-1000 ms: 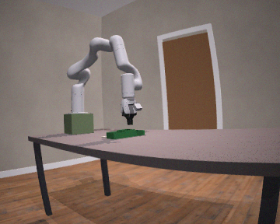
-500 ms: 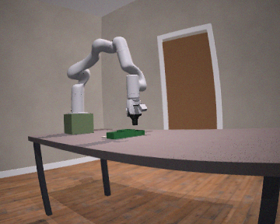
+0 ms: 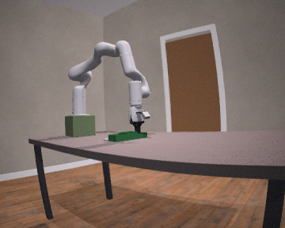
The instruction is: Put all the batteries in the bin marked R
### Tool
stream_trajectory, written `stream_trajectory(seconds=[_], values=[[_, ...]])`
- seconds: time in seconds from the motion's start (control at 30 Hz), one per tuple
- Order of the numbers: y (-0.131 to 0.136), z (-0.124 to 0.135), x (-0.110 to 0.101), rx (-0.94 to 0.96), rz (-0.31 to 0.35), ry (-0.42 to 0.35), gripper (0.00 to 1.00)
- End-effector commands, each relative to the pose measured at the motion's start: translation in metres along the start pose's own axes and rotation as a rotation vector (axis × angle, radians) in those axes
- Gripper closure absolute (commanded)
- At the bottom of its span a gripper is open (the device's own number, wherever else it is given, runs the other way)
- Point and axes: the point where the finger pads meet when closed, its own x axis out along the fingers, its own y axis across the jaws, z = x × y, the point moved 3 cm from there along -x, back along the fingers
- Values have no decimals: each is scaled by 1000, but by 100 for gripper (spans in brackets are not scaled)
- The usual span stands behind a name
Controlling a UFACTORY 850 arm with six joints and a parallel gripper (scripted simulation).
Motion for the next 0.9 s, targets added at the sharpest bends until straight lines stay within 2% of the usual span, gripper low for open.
stream_trajectory(seconds=[0.0, 0.13, 0.87], values=[[0, -1, 10, 0, 0, 1, 93], [0, -1, 18, 0, 0, 1, 93], [0, -1, 18, 0, 0, 1, 93]])
